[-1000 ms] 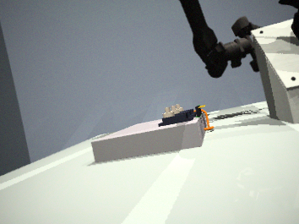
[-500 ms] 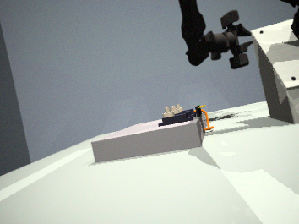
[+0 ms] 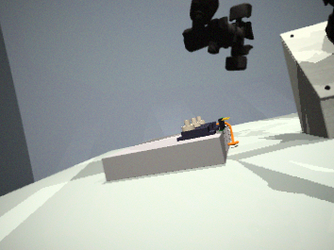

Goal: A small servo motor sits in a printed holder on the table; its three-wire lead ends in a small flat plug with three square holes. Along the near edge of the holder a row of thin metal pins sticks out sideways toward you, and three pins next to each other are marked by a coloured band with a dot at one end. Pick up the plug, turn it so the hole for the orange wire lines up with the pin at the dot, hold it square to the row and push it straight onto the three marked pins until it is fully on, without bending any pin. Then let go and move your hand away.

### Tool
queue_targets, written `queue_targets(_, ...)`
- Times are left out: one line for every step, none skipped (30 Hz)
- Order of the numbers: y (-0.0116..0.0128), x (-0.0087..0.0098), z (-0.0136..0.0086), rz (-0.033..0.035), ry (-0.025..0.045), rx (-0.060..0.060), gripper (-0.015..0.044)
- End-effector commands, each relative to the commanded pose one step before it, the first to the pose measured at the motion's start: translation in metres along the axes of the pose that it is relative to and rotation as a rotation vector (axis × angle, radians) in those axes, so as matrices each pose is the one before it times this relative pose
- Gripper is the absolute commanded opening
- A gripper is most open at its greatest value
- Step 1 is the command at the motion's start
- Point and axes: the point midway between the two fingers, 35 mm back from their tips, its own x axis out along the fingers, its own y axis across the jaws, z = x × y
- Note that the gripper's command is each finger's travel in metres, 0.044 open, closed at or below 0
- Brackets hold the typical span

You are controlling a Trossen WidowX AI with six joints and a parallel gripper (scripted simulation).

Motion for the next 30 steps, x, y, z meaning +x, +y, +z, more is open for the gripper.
queue_targets(-0.00142,-0.02142,0.0126,0.0551,-0.09737,0.0474,0.0115)
queue_targets(0.00001,-0.00527,0.00386,0.01381,-0.02535,0.0118,0.0115)
queue_targets(-0.00009,-0.00503,0.00353,0.01423,-0.02337,0.0148,0.0115)
queue_targets(0.00019,-0.00518,0.00389,0.01377,-0.02502,0.0108,0.0115)
queue_targets(0.00028,-0.00528,0.00401,0.01408,-0.02554,0.0107,0.0115)
queue_targets(0.00037,-0.00536,0.00412,0.01433,-0.02596,0.0105,0.0115)
queue_targets(0.00017,-0.00538,0.00284,0.01077,-0.02095,0.0135,0.0115)
queue_targets(0.00049,-0.00478,0.00376,0.01315,-0.02325,0.0087,0.0115)
queue_targets(0.00038,-0.00515,0.0034,0.01138,-0.02278,0.0071,0.0115)
queue_targets(0.00069,-0.00526,0.00422,0.01464,-0.02569,0.0091,0.0115)
queue_targets(0.00077,-0.00534,0.00434,0.01495,-0.02619,0.0089,0.0115)
queue_targets(0.00085,-0.00538,0.00441,0.0151,-0.02639,0.0086,0.0115)
queue_targets(0.00094,-0.00542,0.0045,0.01529,-0.02666,0.0084,0.0115)
queue_targets(0.0011,-0.00483,0.0041,0.01585,-0.02491,0.006,0.0115)
queue_targets(0.00108,-0.00541,0.00459,0.01529,-0.02674,0.0077,0.0115)
queue_targets(0.00117,-0.00545,0.00468,0.01549,-0.02703,0.0075,0.0115)
queue_targets(0.00124,-0.00546,0.00474,0.01558,-0.02712,0.0072,0.0115)
queue_targets(0.00133,-0.00549,0.00482,0.01575,-0.02735,0.0069,0.0115)
queue_targets(0.0014,-0.00549,0.00487,0.01582,-0.0274,0.0067,0.0115)
queue_targets(0.00148,-0.00552,0.00495,0.01598,-0.02761,0.0064,0.0115)
queue_targets(0.00156,-0.00551,0.005,0.01604,-0.02765,0.0061,0.0115)
queue_targets(0.00163,-0.00549,0.00504,0.01607,-0.02763,0.0058,0.0115)
queue_targets(0.0015,-0.00533,0.00494,0.01584,-0.02663,0.0048,0.0115)
queue_targets(0.002,-0.00542,0.0048,0.01732,-0.02644,0.0072,0.0115)
queue_targets(0.00185,-0.00549,0.0052,0.01632,-0.02789,0.005,0.0115)
queue_targets(0.00192,-0.00549,0.00526,0.01642,-0.028,0.0047,0.0115)
queue_targets(0.002,-0.00551,0.00534,0.01657,-0.02821,0.0045,0.0115)
queue_targets(0.00206,-0.00549,0.00539,0.01661,-0.02822,0.0042,0.0115)
queue_targets(0.00214,-0.00551,0.00546,0.01674,-0.0284,0.004,0.0115)
queue_targets(0.0022,-0.00549,0.00551,0.01676,-0.02839,0.0038,0.0115)
